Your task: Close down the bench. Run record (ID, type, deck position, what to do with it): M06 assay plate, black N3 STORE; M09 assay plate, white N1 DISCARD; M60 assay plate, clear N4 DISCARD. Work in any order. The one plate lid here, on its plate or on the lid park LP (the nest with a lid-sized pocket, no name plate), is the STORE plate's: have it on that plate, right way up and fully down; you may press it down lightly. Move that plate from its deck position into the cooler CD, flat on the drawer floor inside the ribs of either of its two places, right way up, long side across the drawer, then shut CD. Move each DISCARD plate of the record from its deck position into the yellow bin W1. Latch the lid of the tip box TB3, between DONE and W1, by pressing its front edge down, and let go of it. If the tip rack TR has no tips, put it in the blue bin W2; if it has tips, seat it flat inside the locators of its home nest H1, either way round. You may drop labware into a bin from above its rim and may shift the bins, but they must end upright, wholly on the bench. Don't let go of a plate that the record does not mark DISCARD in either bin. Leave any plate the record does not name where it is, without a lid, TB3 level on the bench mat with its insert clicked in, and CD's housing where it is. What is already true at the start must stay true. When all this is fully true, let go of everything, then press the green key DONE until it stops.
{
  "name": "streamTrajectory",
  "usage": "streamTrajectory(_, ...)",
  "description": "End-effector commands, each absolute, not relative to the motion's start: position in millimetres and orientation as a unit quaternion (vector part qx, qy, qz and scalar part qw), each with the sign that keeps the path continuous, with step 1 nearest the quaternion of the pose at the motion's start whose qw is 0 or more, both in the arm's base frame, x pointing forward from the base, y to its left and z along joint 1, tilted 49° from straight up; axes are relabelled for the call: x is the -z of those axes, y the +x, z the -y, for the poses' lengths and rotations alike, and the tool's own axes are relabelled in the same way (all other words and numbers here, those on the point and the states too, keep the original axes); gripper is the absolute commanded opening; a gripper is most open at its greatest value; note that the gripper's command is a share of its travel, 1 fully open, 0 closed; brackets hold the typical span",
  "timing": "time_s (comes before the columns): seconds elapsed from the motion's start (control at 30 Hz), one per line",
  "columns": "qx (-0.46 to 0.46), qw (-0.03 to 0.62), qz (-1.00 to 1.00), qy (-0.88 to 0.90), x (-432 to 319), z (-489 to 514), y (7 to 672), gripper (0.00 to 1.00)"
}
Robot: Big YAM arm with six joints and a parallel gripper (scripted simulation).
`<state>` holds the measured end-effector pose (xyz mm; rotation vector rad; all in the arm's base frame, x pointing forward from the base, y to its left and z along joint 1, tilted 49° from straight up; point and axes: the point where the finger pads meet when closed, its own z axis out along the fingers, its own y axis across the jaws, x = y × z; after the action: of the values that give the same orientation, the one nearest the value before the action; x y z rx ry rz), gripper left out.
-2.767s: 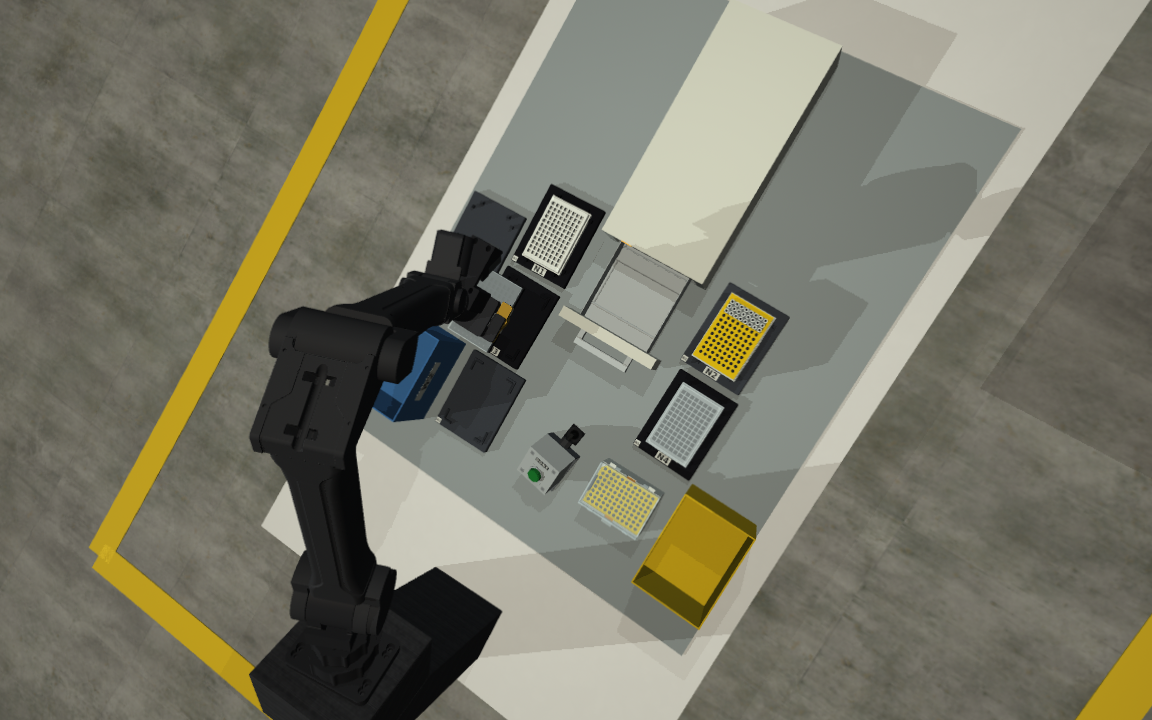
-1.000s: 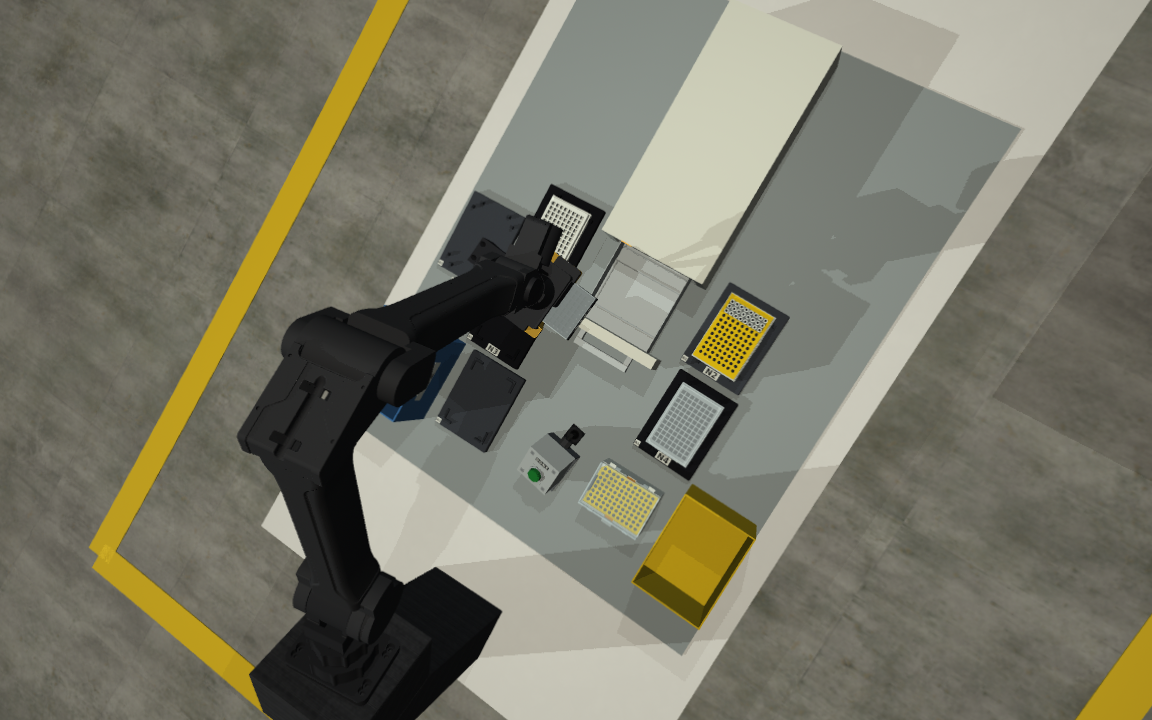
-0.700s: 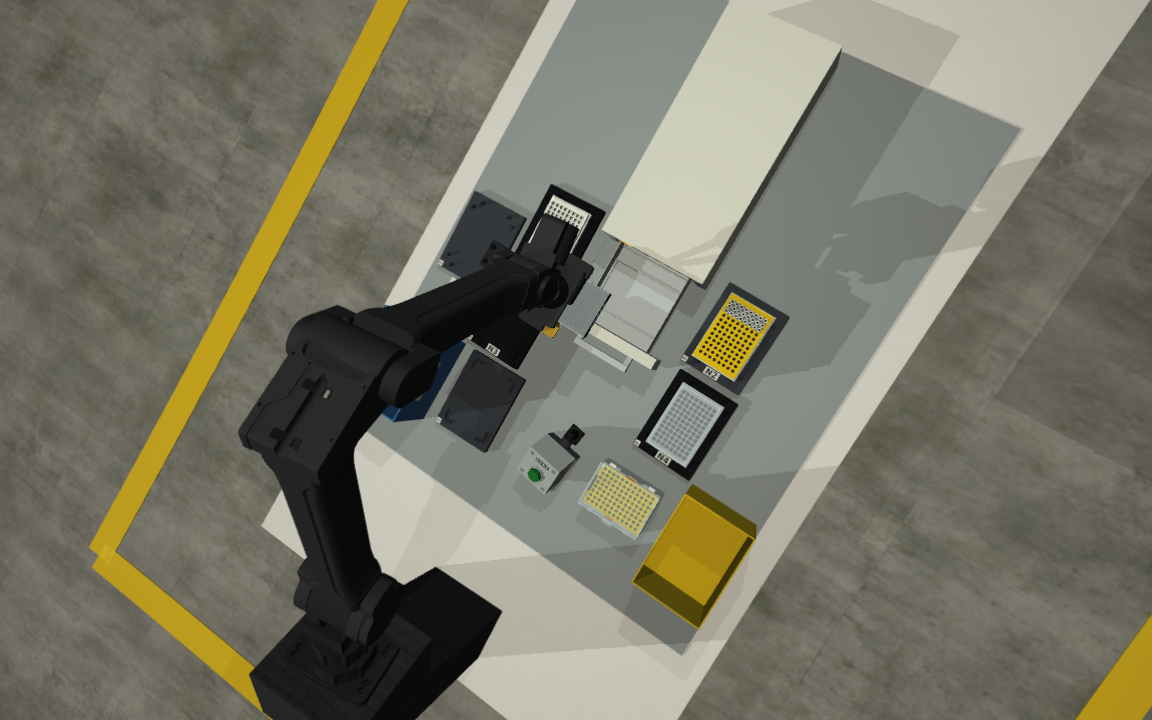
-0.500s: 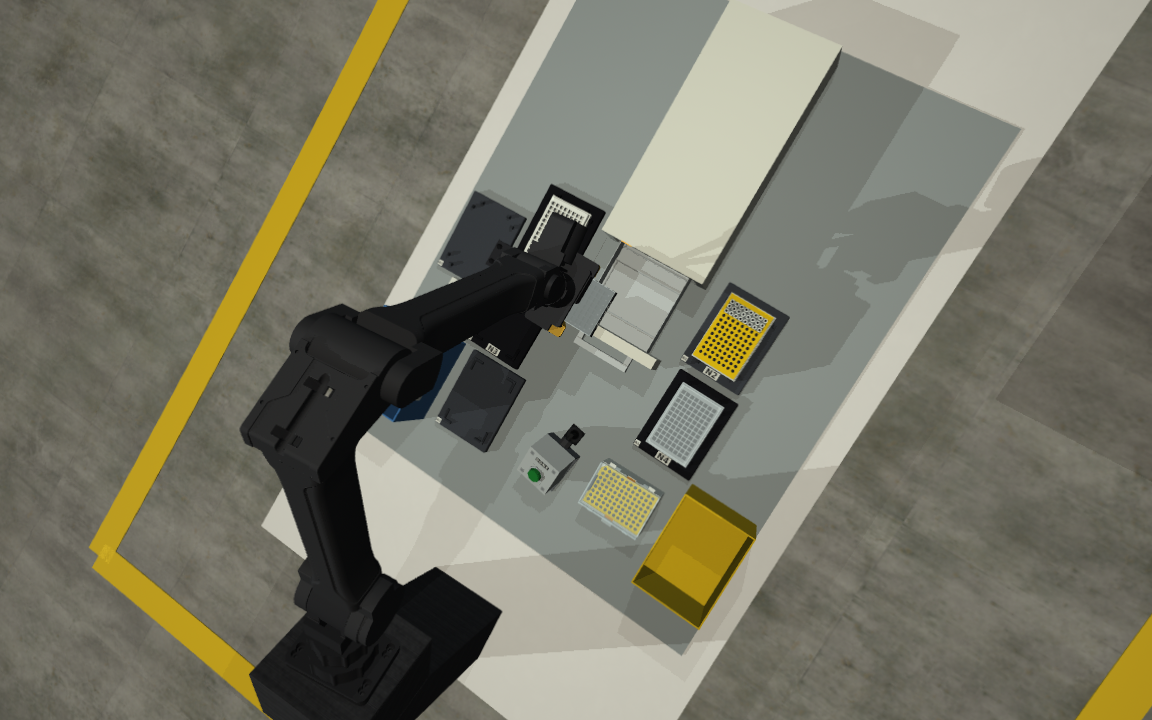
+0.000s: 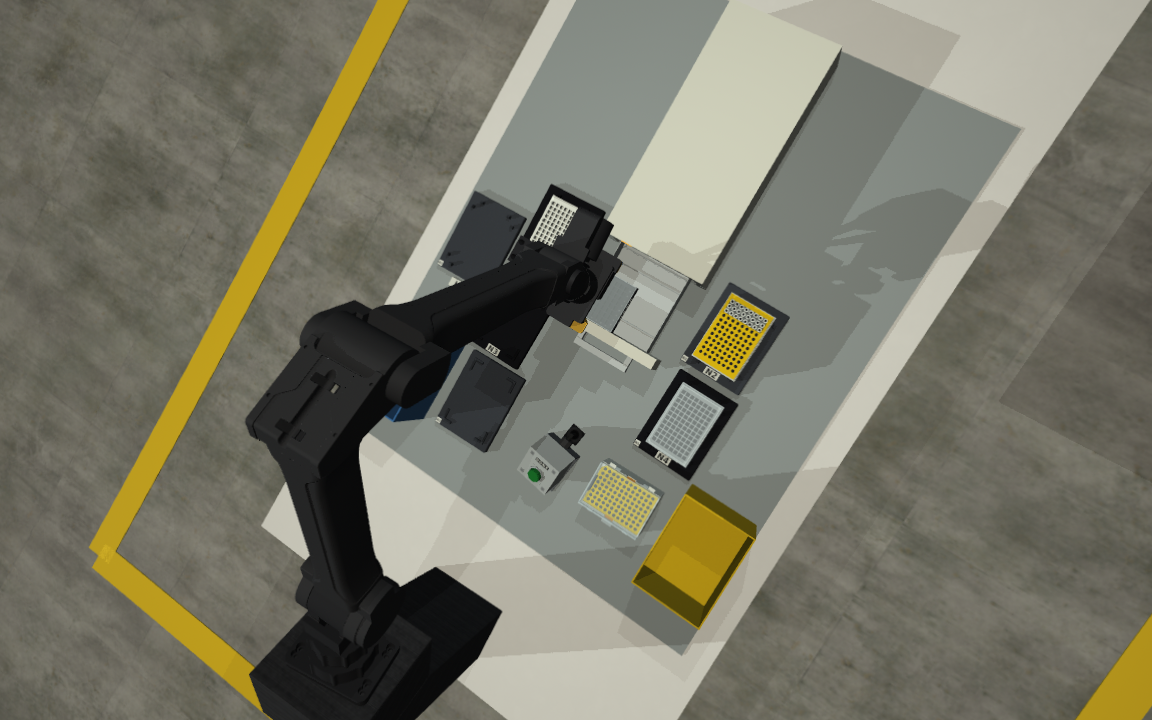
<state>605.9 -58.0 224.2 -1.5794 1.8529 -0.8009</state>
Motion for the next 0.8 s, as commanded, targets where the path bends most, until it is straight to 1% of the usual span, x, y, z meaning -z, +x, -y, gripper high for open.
streamTrajectory(0.0,0.305,0.283,-0.689,-0.593,-236,72,613,0.0)
streamTrajectory(0.6,0.307,0.283,-0.689,-0.593,-256,111,625,0.0)
streamTrajectory(0.67,0.314,0.289,-0.685,-0.59,-269,111,623,0.0)
streamTrajectory(0.77,0.302,0.285,-0.683,-0.601,-254,95,619,0.0)
